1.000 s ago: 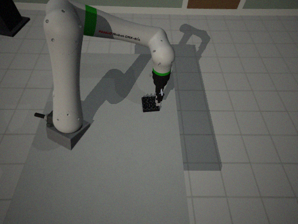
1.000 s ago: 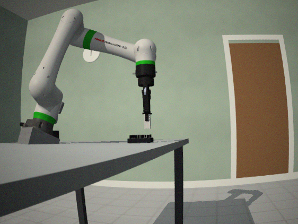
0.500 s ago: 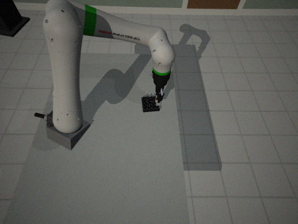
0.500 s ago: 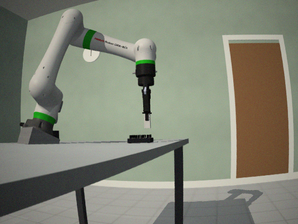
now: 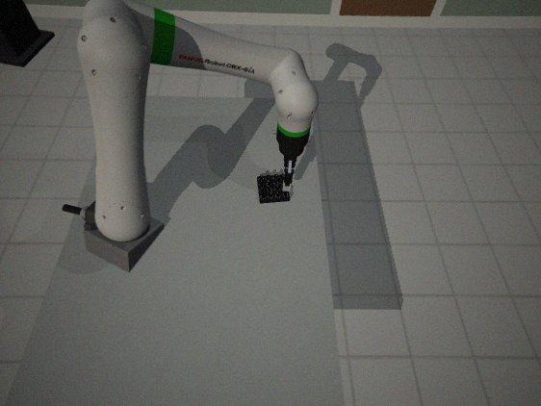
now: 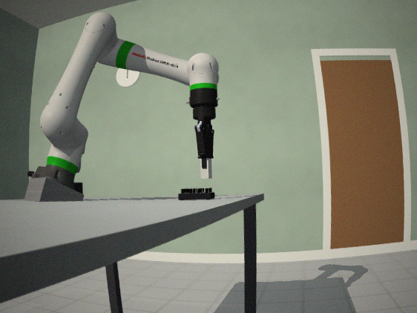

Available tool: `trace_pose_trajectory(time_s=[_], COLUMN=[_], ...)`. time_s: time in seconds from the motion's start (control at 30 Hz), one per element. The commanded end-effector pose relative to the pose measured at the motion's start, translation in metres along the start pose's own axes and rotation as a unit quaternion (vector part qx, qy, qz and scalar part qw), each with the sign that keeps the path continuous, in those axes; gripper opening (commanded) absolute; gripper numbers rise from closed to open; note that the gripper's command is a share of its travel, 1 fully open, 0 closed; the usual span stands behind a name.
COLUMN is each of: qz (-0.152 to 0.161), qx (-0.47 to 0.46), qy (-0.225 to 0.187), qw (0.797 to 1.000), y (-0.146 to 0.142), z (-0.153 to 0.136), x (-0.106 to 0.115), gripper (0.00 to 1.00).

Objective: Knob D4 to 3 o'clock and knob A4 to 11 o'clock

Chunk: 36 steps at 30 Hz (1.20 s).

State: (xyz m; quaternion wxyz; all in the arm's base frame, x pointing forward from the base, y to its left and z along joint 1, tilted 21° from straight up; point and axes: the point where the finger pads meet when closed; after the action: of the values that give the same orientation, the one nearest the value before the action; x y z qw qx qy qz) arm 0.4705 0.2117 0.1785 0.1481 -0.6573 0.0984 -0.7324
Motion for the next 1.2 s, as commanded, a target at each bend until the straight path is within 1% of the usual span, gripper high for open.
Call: trace_pose_trajectory(time_s=[0.0,0.27,0.33,0.37,0.57,0.83,0.9,0.93,1.03,1.17], qz=[-0.003,-0.003,-0.003,-0.003,-0.003,-0.003,-0.003,-0.002,-0.002,-0.002], qx=[-0.078,-0.185,-0.185,-0.223,-0.296,-0.397,-0.397,-0.433,-0.465,-0.511], qy=[0.001,0.002,0.002,0.002,0.002,0.002,0.002,0.003,0.003,0.003], qw=[0.997,0.983,0.983,0.975,0.955,0.918,0.918,0.901,0.885,0.859], y=[0.0000,0.0000,0.0000,0.0000,0.0000,0.0000,0.0000,0.0000,0.0000,0.0001], z=[0.0002,0.0002,0.0002,0.0002,0.0002,0.0002,0.0002,0.0002,0.0002,0.0002], x=[0.0012,0.0027,0.0027,0.0033,0.0043,0.0058,0.0058,0.0064,0.0068,0.0076], gripper=[0.12,0.12,0.12,0.12,0.12,0.12,0.12,0.12,0.12,0.12])
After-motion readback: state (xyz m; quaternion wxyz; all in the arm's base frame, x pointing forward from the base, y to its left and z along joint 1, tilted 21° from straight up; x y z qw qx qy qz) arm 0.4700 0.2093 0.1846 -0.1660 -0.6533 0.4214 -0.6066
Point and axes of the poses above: the point where the finger pads meet when closed, its own x axis back along the fingers, its own y axis across the jaws, z = x × y, and after that the axes turned 3 degrees about -x, right-handed
